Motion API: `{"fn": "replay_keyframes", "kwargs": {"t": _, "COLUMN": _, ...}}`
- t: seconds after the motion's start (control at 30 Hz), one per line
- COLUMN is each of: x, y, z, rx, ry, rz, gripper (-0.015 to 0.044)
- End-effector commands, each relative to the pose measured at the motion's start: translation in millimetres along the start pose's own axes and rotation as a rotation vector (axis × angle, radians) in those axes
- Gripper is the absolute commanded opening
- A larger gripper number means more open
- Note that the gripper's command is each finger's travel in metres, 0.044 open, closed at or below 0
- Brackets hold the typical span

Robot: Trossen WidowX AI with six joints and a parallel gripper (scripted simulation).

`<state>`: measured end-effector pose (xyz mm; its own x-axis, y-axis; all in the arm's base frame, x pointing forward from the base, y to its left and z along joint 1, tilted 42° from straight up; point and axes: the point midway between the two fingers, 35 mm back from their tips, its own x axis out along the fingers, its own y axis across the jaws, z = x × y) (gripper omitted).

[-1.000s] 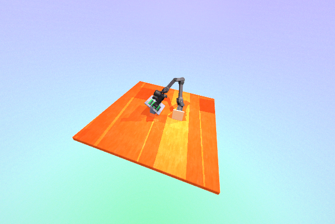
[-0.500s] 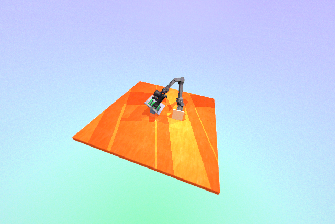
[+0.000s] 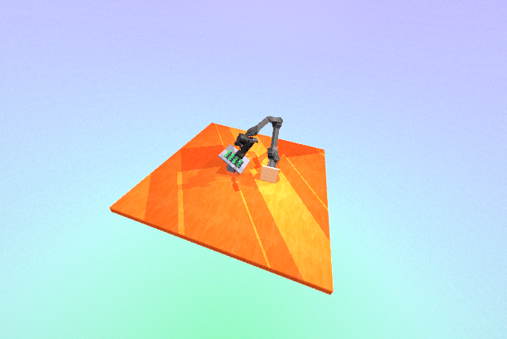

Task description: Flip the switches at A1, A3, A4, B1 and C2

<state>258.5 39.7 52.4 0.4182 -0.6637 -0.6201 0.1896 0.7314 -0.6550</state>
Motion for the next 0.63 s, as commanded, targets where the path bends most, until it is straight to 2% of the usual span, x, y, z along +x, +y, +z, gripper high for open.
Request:
{"fn": "replay_keyframes", "kwargs": {"t": 0.0, "x": -9.7, "y": -11.3, "z": 10.3, "rx": 0.012, "ry": -0.010, "rz": -0.001, "gripper": 0.0000}}
{"fn": "replay_keyframes", "kwargs": {"t": 0.6, "x": -10.6, "y": -12.9, "z": 11.5, "rx": 0.012, "ry": -0.010, "rz": -0.001, "gripper": 0.0000}}
